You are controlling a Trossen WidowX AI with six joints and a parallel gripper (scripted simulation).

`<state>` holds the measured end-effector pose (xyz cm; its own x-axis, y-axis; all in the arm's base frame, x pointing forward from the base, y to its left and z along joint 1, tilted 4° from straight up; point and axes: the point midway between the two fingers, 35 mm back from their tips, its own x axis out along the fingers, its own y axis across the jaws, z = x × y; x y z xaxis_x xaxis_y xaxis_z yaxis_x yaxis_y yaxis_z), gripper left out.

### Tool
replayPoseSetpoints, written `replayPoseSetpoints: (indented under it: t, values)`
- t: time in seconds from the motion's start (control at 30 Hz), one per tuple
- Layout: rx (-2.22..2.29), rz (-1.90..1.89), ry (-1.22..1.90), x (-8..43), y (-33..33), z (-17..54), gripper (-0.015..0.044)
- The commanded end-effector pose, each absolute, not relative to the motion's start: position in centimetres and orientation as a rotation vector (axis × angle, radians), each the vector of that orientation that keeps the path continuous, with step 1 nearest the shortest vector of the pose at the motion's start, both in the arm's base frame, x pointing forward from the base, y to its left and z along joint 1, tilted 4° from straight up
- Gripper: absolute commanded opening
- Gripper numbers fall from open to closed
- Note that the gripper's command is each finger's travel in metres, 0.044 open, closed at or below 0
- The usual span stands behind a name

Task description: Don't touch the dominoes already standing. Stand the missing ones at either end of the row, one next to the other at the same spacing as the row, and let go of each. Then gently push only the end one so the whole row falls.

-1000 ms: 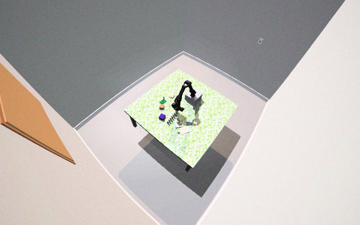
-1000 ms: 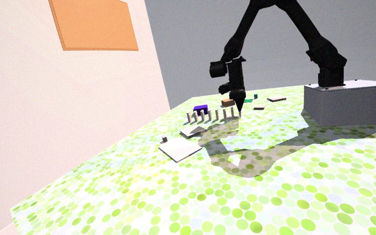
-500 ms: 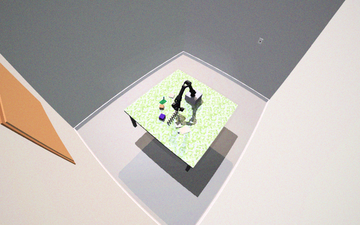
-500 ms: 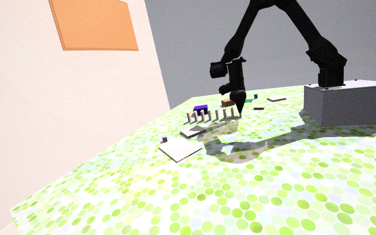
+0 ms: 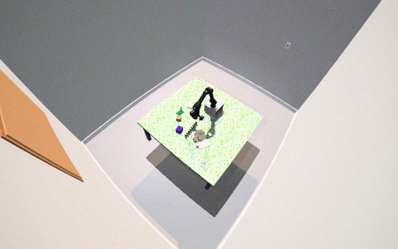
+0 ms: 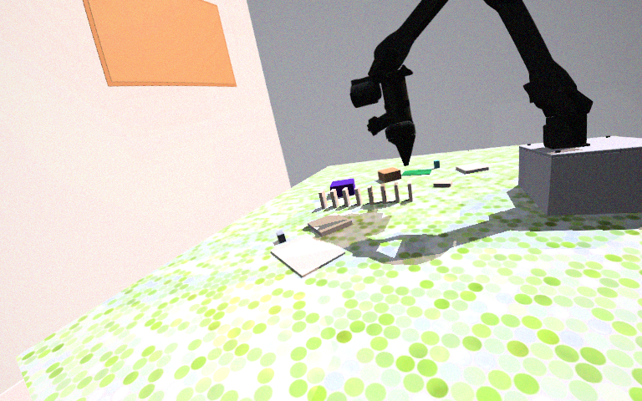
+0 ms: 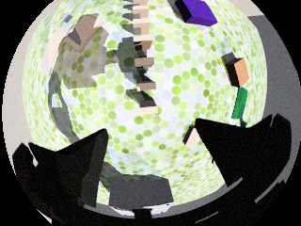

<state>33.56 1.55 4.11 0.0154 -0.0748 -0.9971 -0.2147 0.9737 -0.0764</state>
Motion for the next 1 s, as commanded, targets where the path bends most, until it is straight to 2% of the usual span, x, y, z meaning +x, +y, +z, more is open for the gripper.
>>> replayPoseSetpoints:
  t: [0.0, 0.23, 0.53, 0.73, 0.97]
  values:
    - [-0.227, 0.107, 1.524, 33.1, 2.0, 9.7, 0.044]
    - [-0.208, 0.088, 1.525, 33.0, 1.0, 9.3, 0.044]
    - [0.033, -0.159, 1.522, 28.8, -10.7, 2.7, 0.044]
    - [0.037, -0.164, 1.522, 28.7, -11.0, 2.0, 0.044]
    - [0.037, -0.164, 1.523, 28.8, -11.4, -3.8, 0.044]
